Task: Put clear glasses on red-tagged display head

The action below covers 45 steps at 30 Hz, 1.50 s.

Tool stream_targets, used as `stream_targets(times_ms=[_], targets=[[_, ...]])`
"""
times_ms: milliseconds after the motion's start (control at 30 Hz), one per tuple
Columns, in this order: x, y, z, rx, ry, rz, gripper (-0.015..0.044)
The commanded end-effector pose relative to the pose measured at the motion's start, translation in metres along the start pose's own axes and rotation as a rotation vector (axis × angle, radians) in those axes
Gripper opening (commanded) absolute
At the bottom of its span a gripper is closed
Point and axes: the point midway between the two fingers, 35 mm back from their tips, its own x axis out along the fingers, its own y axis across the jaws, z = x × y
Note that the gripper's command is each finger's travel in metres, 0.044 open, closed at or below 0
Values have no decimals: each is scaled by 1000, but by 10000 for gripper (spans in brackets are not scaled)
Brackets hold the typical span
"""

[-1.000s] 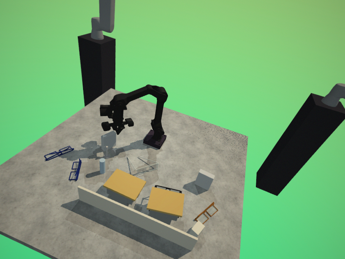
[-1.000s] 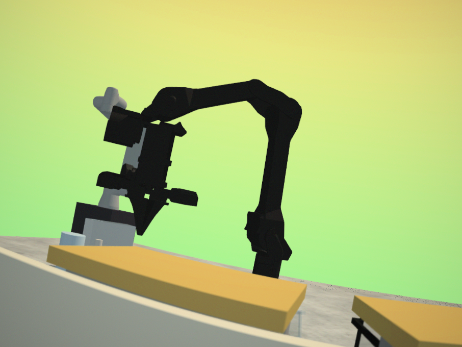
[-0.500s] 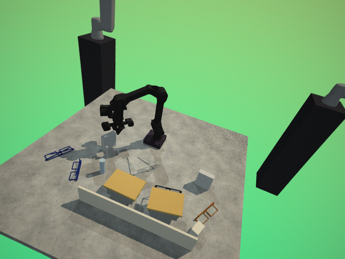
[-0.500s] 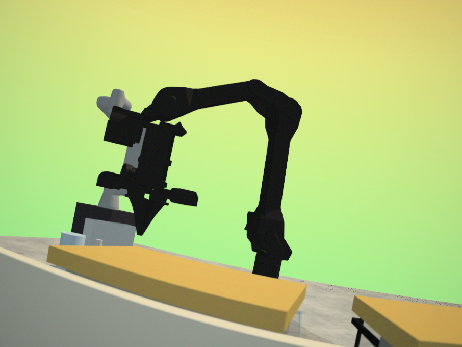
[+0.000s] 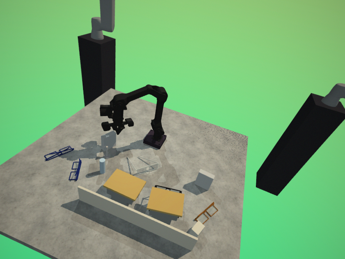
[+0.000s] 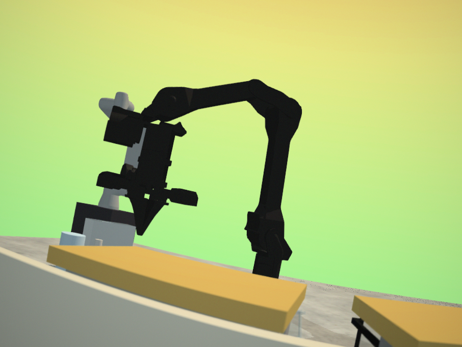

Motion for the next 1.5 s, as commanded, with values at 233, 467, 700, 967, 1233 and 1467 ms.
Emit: stream_targets(times_ms=[233,467,700,967,1233,1467], targets=[[3,3,0,1,0,2,0],[3,3,0,1,0,2,0],[3,3,0,1,0,2,0],[3,3,0,1,0,2,0],[3,3,0,1,0,2,0],[-28,-21,1,0,0,-1,0]])
